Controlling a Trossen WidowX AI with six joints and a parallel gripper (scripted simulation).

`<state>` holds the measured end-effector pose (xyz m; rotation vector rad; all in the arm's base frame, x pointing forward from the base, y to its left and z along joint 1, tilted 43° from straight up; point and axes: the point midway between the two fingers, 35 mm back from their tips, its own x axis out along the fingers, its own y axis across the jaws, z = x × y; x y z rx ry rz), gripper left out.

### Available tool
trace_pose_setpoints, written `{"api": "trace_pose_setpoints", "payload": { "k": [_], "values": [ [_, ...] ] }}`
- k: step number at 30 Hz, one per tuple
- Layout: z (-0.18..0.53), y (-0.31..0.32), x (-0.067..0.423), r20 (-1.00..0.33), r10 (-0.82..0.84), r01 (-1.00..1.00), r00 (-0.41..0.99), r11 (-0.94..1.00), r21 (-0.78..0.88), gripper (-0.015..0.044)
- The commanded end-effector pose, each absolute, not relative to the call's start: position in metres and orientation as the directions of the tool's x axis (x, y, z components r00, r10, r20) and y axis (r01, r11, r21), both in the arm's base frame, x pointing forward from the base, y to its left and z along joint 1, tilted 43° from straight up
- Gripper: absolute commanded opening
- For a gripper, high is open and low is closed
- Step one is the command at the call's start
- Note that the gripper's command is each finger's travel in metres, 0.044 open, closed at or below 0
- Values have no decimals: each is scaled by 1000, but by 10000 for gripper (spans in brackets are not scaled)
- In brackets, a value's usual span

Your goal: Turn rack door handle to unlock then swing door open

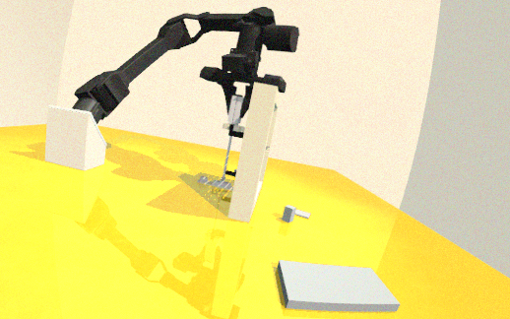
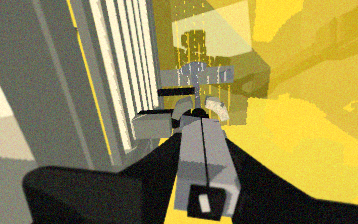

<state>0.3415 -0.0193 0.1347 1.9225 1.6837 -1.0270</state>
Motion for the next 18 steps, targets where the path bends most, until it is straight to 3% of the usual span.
{"api": "trace_pose_setpoints", "payload": {
  "k": [1, 18],
  "values": [
    [134, -20, 339, -735, 678, 976, 10, -166, -140, 26],
    [130, -24, 321, -735, 678, 994, 9, 71, 78, 26]
  ]
}}
